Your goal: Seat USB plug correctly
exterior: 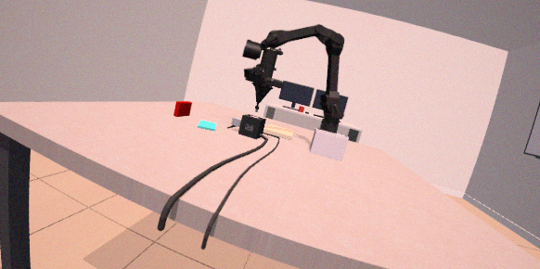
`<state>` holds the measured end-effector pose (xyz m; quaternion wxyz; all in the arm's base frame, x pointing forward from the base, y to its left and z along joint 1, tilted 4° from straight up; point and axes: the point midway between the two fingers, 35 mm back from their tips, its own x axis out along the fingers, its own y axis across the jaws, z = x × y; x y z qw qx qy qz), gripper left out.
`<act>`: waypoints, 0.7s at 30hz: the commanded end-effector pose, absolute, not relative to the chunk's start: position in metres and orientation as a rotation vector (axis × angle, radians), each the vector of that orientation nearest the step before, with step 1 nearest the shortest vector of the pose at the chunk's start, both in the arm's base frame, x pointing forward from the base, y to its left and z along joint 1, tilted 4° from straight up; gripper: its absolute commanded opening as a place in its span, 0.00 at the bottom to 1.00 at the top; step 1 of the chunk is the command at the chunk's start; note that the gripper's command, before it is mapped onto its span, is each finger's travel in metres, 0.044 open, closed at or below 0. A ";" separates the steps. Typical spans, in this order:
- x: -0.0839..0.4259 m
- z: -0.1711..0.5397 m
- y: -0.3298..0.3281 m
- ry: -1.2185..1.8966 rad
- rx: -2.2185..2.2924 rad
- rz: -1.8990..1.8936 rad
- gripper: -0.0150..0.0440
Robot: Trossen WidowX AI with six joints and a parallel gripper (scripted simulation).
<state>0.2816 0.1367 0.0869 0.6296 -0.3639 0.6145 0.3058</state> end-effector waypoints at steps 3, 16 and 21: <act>0.281 0.086 0.137 1.448 -0.696 0.567 0.25; 0.281 0.086 0.137 1.498 -0.426 0.309 0.25; 0.281 0.086 0.137 1.508 -0.322 0.209 0.25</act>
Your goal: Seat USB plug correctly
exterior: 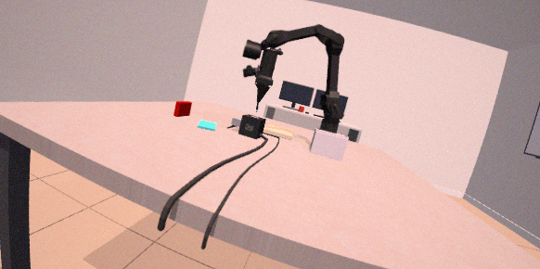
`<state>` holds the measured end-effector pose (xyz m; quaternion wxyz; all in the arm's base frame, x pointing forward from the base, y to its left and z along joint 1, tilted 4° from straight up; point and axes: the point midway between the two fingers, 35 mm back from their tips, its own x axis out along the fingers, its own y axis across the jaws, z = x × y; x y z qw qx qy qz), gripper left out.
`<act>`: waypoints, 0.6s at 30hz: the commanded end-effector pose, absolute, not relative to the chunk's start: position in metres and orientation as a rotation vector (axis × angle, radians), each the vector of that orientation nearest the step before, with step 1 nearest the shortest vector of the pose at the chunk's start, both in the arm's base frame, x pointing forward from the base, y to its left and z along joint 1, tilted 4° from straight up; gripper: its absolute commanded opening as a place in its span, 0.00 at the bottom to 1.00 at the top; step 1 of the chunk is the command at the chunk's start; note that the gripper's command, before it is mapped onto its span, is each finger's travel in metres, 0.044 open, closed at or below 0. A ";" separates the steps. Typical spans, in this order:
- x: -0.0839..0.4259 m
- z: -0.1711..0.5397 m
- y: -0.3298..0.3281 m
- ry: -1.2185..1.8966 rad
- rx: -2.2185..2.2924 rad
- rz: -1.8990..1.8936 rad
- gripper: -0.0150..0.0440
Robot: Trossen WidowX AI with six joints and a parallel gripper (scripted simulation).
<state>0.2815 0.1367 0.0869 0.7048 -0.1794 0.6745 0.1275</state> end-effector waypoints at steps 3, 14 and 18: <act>0.281 0.086 0.137 1.512 -0.259 0.150 0.25; 0.281 0.086 0.137 1.513 -0.028 -0.069 0.25; 0.281 0.086 0.137 1.507 0.055 -0.148 0.25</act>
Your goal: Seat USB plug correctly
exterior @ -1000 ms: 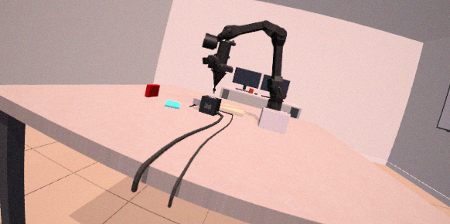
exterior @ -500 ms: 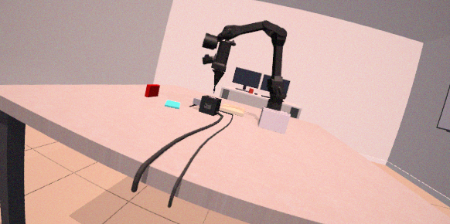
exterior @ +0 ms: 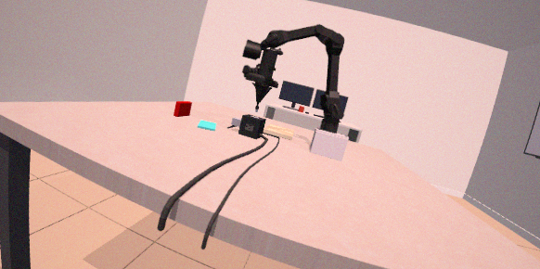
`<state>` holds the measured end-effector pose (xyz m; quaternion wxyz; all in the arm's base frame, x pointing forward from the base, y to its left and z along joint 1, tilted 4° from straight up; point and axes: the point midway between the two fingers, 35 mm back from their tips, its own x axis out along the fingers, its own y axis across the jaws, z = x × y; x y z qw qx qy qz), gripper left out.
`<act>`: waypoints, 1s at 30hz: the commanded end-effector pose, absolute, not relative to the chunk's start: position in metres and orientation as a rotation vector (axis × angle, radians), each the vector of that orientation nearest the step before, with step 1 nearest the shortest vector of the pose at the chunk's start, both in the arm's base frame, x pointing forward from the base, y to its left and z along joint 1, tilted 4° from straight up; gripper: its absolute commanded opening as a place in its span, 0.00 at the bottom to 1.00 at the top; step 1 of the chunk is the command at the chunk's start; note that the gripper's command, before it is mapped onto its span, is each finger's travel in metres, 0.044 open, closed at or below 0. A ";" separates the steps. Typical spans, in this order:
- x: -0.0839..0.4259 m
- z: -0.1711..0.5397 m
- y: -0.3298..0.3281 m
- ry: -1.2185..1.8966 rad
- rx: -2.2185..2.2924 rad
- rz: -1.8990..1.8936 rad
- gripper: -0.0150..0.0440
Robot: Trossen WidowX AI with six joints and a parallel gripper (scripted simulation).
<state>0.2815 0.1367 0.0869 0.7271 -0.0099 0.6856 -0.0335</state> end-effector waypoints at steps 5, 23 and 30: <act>0.281 0.086 0.137 1.496 0.160 -0.246 0.25; 0.281 0.086 0.137 1.418 0.536 -0.597 0.25; 0.281 0.086 0.137 1.370 0.681 -0.732 0.25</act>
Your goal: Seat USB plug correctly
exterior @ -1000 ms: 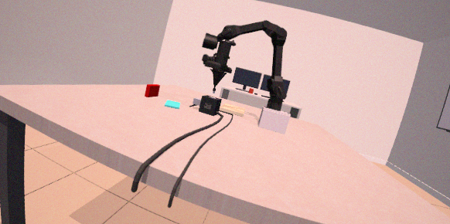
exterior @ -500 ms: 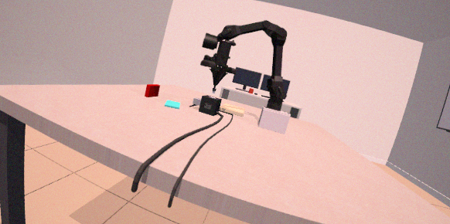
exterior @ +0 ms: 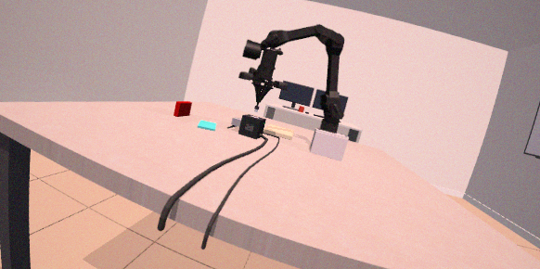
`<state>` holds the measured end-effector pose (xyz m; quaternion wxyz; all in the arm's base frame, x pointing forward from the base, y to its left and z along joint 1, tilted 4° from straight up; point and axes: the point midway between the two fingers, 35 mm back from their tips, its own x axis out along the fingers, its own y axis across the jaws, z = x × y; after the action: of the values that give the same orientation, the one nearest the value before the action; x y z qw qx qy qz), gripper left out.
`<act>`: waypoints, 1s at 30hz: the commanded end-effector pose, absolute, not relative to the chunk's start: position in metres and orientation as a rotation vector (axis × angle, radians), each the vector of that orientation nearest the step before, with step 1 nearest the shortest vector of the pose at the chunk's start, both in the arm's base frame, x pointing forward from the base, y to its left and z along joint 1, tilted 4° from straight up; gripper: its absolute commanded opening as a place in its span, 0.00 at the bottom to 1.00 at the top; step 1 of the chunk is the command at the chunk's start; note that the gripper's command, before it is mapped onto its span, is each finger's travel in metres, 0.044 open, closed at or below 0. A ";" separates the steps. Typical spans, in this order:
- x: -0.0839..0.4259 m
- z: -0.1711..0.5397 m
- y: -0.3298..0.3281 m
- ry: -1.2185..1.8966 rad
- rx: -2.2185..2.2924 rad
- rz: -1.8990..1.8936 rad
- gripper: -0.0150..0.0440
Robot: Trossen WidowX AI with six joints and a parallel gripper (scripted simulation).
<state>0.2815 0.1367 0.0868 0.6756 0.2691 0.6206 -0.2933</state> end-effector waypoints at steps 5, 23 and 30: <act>0.281 0.086 0.137 1.331 0.784 -0.827 0.25; 0.281 0.086 0.137 1.154 1.135 -1.148 0.25; 0.281 0.086 0.137 1.152 1.139 -1.152 0.25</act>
<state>0.2816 0.1367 0.0868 0.5506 0.4752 0.4905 -0.4801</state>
